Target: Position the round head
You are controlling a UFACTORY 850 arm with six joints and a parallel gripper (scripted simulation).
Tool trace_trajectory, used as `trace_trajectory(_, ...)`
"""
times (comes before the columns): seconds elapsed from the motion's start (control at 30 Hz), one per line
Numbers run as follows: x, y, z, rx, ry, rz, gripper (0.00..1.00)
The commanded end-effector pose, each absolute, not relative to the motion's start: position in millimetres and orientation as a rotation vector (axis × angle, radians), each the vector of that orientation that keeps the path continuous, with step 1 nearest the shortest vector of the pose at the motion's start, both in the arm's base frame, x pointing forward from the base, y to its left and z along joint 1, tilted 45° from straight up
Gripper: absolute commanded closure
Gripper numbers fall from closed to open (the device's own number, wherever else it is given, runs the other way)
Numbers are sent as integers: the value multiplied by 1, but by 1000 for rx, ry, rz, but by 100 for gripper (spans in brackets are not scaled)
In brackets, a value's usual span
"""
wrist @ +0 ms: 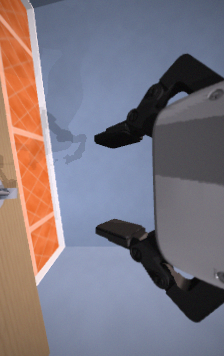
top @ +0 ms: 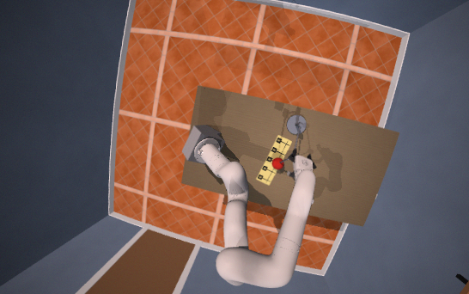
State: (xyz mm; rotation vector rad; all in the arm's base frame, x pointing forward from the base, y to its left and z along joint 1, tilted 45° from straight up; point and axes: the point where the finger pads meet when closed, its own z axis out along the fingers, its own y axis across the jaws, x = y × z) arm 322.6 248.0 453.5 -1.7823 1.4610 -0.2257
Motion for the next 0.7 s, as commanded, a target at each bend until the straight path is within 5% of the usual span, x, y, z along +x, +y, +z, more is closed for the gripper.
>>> trace_trajectory(0.0,322,249,454,-1743,1598,-461,0)
trace_trajectory(0.67,322,249,455,-1780,1658,-481,0)
